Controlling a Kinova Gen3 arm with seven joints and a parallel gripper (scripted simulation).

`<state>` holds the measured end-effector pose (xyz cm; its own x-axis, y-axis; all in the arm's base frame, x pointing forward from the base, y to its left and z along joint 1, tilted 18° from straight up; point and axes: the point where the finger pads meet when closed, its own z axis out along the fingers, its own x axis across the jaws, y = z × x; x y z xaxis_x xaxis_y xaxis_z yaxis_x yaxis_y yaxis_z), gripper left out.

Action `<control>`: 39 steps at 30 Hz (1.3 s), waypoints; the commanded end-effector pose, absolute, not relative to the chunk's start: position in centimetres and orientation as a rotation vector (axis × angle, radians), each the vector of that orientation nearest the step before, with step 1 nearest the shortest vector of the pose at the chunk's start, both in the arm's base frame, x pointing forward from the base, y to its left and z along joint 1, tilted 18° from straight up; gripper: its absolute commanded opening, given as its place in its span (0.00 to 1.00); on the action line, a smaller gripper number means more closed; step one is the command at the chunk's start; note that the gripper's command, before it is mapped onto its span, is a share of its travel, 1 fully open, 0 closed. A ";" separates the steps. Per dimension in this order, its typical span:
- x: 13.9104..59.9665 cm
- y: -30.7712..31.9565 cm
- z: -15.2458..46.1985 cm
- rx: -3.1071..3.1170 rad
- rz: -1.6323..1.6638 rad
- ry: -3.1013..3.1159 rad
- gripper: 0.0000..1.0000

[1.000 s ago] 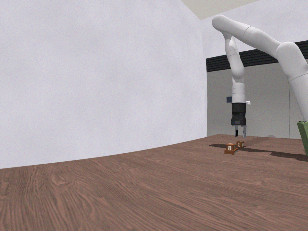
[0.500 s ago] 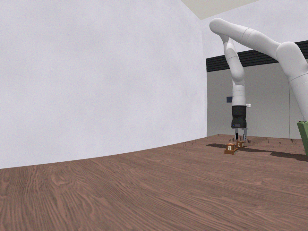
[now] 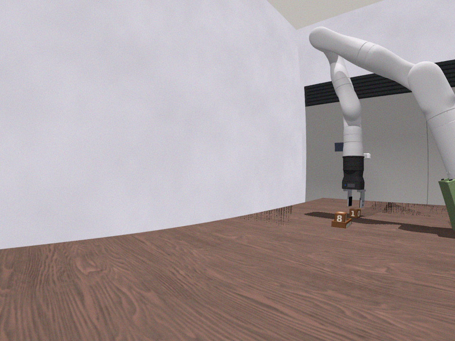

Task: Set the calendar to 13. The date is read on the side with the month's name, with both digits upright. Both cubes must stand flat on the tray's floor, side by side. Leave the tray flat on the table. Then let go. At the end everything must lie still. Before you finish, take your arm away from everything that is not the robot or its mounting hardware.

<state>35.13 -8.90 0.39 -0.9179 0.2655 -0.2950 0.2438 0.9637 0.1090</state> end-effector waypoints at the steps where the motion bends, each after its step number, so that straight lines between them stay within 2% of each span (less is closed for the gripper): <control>1: 35.1 -8.9 0.4 0.373 0.100 2.802 0.90; 39: 35.7 -8.9 -1.3 0.373 0.100 2.802 0.90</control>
<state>35.90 -9.05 -0.66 -0.9132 0.2692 -0.3060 0.2467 0.9628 0.1107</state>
